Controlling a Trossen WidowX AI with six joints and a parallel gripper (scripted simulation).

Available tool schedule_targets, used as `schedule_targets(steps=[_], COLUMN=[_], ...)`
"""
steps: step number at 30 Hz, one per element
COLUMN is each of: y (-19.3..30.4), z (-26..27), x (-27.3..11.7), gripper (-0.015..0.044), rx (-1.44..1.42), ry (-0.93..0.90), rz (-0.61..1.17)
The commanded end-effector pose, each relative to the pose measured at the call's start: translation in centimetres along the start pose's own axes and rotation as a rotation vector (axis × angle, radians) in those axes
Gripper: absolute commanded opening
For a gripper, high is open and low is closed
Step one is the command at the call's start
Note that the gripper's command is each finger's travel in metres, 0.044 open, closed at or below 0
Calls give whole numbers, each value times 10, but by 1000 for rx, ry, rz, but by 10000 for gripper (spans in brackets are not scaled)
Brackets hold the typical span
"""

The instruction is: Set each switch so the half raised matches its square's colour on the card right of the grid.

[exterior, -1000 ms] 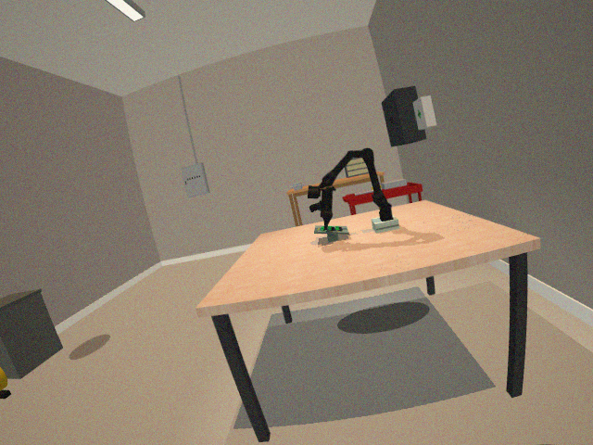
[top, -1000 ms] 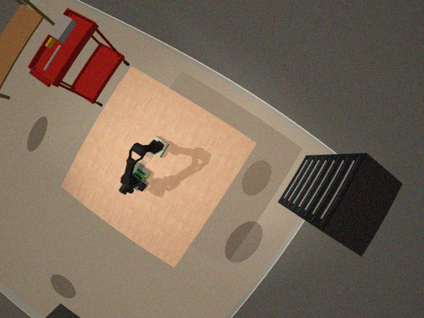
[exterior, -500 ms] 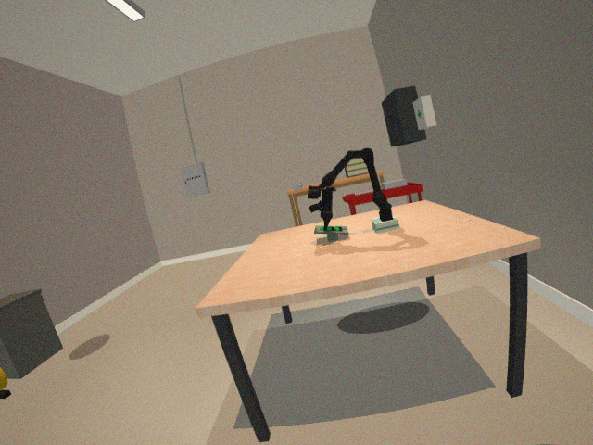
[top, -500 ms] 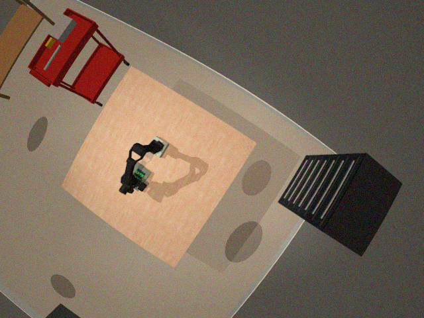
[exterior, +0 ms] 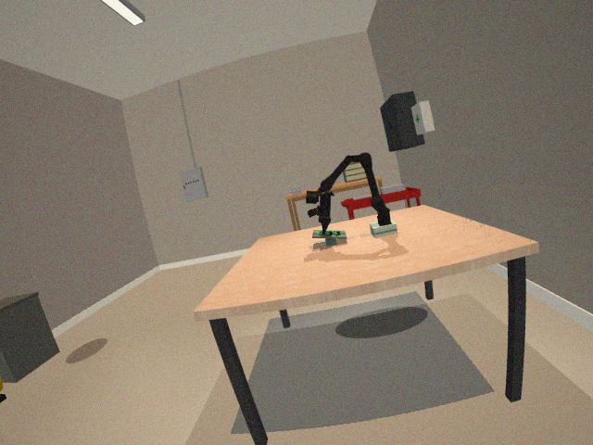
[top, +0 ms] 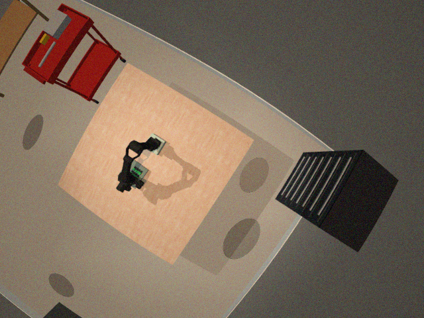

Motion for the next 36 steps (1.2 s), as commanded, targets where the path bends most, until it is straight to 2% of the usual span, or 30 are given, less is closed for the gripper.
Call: schedule_targets(steps=[1,16,20,22,33,36], y=[0,-1,-6,-5,-25,-27], z=[0,0,0,0,-18,-18], x=[1,0,-51,-62,-62,-38], gripper=[0,0,0,0,0,0], rx=[5,0,4,5,4,4], ry=[3,0,5,6,7,8], rz=[-3,0,20,24,22,39])
Point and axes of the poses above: the point midway between the two fingers, 35 mm back from their tips, its own x axis out along the fingers, its own z axis across the jaws, y = z × x, the point moved 10 cm from there along -x, back along the fingers, and after that the axes turned 4 degrees about x, right-handed, at the moved point
